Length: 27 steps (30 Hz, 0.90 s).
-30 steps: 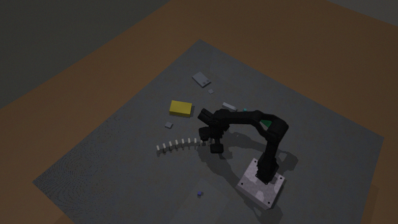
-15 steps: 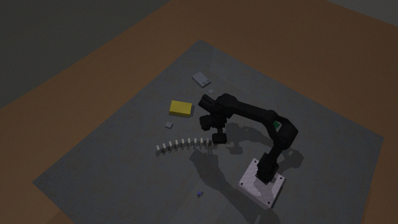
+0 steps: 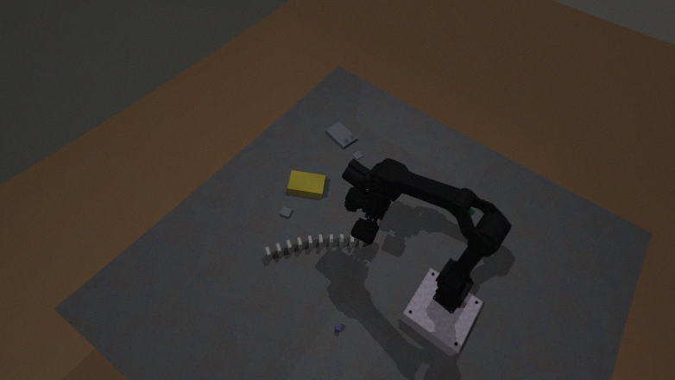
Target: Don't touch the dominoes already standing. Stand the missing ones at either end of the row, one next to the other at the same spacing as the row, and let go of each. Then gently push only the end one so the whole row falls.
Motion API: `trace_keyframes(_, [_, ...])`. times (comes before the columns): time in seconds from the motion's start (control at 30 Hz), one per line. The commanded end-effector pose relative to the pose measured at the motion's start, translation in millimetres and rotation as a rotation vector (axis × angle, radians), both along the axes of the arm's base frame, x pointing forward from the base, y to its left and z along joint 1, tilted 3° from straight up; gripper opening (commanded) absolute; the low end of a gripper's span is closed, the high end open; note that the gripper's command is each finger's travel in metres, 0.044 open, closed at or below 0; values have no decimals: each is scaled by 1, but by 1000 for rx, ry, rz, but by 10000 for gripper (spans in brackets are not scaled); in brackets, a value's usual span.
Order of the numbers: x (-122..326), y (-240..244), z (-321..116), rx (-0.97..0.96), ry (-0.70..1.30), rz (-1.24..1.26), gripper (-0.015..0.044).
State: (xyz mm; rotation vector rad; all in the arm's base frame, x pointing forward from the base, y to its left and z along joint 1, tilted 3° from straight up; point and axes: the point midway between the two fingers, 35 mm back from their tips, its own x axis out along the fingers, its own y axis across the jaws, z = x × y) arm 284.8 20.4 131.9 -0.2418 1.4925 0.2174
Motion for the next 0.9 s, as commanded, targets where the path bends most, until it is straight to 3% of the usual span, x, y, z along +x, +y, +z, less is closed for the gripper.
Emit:
trace_keyframes(0.0, [-9, -11, -22, 42, -11, -600, 125])
trace_keyframes(0.17, [-17, -19, -41, 73, -14, -1051, 0])
trace_keyframes(0.87, [-17, -19, -42, 74, -14, -1068, 0])
